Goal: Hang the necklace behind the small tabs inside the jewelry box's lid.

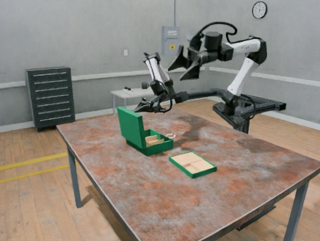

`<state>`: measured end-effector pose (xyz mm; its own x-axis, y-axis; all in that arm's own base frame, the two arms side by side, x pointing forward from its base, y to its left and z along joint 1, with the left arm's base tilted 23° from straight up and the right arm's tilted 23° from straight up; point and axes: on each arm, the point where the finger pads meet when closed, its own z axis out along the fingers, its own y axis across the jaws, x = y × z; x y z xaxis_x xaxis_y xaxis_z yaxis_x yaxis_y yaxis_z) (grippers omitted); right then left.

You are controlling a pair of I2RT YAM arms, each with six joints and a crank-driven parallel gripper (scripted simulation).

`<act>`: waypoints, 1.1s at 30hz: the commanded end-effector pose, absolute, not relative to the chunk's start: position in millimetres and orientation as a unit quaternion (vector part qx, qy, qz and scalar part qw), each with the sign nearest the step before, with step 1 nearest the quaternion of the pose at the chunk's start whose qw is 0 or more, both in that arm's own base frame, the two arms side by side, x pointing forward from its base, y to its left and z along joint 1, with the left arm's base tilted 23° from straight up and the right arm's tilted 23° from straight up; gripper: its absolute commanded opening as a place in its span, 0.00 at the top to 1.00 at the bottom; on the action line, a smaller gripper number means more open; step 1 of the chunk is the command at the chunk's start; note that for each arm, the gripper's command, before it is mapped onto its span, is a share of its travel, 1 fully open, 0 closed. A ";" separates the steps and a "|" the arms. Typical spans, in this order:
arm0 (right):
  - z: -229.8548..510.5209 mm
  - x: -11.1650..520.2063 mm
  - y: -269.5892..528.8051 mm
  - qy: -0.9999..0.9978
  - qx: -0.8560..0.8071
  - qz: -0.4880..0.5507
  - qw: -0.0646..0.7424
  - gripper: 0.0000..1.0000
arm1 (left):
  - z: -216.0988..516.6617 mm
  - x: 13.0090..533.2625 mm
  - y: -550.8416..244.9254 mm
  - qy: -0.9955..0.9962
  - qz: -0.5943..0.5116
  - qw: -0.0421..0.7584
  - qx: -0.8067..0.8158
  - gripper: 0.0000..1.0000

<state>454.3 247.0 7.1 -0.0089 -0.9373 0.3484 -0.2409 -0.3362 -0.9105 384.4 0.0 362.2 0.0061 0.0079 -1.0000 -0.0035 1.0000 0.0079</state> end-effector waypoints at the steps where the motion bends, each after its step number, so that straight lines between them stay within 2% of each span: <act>1: 17.9 466.8 254.0 0.474 -0.604 -0.530 0.360 1.00 | 402.4 381.4 -4.1 0.667 0.002 0.745 0.016 0.00; 13: 24.0 476.1 253.5 0.471 -0.615 -0.529 0.346 1.00 | 402.4 381.4 -4.1 0.667 0.002 0.745 0.016 0.00; 16: 0.4 474.6 249.5 0.467 -0.634 -0.526 0.322 1.00 | 402.4 381.4 -4.1 0.667 0.002 0.745 0.016 0.00; 28: 1.3 483.9 249.8 0.467 -0.634 -0.525 0.322 1.00 | 402.4 381.4 -4.1 0.667 0.002 0.745 0.016 0.00; 29: 17.9 486.7 250.9 0.471 -0.623 -0.530 0.332 1.00 | 402.4 381.4 -4.1 0.667 0.002 0.745 0.016 0.00; 33: -0.1 488.0 249.3 0.467 -0.635 -0.525 0.320 1.00 | 402.4 381.4 -4.1 0.667 0.002 0.745 0.016 0.00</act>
